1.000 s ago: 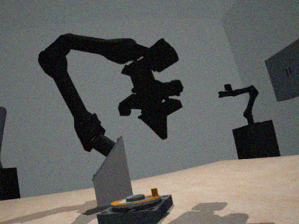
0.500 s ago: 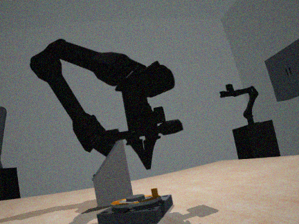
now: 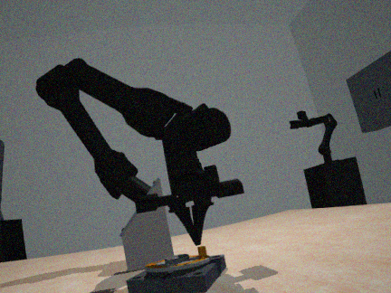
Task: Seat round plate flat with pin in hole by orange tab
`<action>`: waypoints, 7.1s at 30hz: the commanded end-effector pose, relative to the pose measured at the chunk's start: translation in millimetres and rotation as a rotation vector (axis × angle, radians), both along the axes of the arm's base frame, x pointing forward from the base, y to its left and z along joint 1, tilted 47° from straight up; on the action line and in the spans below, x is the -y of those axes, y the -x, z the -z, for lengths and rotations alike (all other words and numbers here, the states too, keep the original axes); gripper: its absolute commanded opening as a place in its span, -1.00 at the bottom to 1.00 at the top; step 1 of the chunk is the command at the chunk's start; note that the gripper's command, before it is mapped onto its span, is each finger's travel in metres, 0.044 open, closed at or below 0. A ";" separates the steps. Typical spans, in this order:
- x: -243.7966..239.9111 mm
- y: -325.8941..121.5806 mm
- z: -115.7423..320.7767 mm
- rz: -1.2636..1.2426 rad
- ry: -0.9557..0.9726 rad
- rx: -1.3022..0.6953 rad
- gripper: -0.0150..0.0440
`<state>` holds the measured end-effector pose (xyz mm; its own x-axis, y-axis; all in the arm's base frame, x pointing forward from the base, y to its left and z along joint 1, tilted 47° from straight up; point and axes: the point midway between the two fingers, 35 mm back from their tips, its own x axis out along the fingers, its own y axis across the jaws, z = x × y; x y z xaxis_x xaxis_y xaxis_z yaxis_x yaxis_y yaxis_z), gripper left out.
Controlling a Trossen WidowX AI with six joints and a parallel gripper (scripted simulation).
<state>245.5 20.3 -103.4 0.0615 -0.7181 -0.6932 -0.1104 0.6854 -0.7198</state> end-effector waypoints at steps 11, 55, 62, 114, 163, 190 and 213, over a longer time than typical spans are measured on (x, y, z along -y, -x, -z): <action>4.1 -6.9 8.3 -0.008 0.006 -0.002 -0.49; -1.8 -28.5 13.5 -0.008 0.006 0.000 -0.49; -1.6 -28.9 13.6 -0.008 0.006 0.000 -0.49; -2.5 -40.2 12.9 -0.008 0.006 0.000 -0.49; 15.8 -83.3 -17.7 -0.007 0.008 0.002 -0.49; 30.6 -85.0 -34.6 -0.007 0.010 0.002 -0.49; 7.6 -81.9 -59.2 -0.017 0.012 -0.002 -0.49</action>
<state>328.3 14.2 -43.0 0.0759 -0.7236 -0.6860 -0.1144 0.6771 -0.7269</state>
